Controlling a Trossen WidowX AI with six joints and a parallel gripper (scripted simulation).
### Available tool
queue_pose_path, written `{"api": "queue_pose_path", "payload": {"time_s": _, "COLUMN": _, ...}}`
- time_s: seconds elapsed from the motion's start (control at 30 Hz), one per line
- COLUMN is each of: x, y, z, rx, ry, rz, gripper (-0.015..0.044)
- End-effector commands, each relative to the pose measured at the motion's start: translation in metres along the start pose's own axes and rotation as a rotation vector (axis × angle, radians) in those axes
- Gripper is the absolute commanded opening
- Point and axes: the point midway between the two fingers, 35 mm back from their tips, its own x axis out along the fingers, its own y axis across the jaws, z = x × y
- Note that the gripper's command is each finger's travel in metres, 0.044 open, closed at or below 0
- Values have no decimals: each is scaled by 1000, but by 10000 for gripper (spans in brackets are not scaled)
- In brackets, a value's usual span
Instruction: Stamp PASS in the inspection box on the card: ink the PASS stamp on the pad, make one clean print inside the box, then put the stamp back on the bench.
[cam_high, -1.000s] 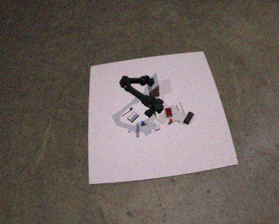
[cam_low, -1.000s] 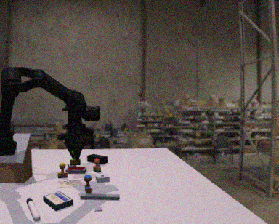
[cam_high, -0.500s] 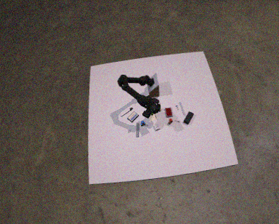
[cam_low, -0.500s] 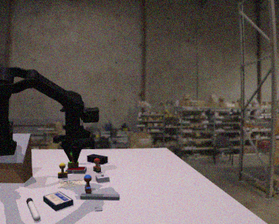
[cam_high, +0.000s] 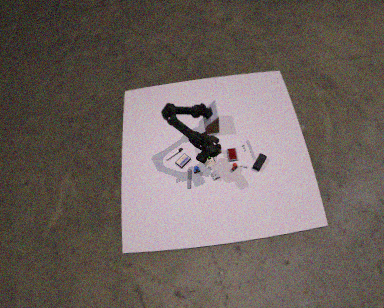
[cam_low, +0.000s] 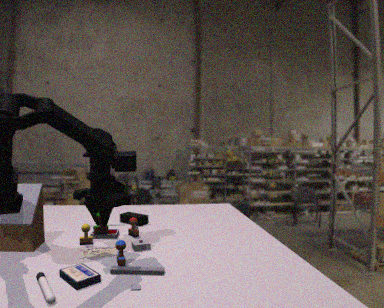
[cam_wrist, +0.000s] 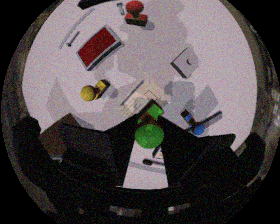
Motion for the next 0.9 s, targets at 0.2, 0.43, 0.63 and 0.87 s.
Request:
{"api": "queue_pose_path", "payload": {"time_s": 0.2, "x": 7, "y": 1, "z": 0, "rx": -6, "ry": 3, "rz": -2, "gripper": 0}}
{"api": "queue_pose_path", "payload": {"time_s": 0.43, "x": 12, "y": 1, "z": 0, "rx": -6, "ry": 2, "rz": -2, "gripper": 0}}
{"api": "queue_pose_path", "payload": {"time_s": 0.63, "x": 16, "y": 1, "z": 0, "rx": -6, "ry": 2, "rz": -2, "gripper": 0}}
{"api": "queue_pose_path", "payload": {"time_s": 0.87, "x": 21, "y": 0, "z": 0, "rx": -6, "ry": 1, "rz": -2, "gripper": 0}}
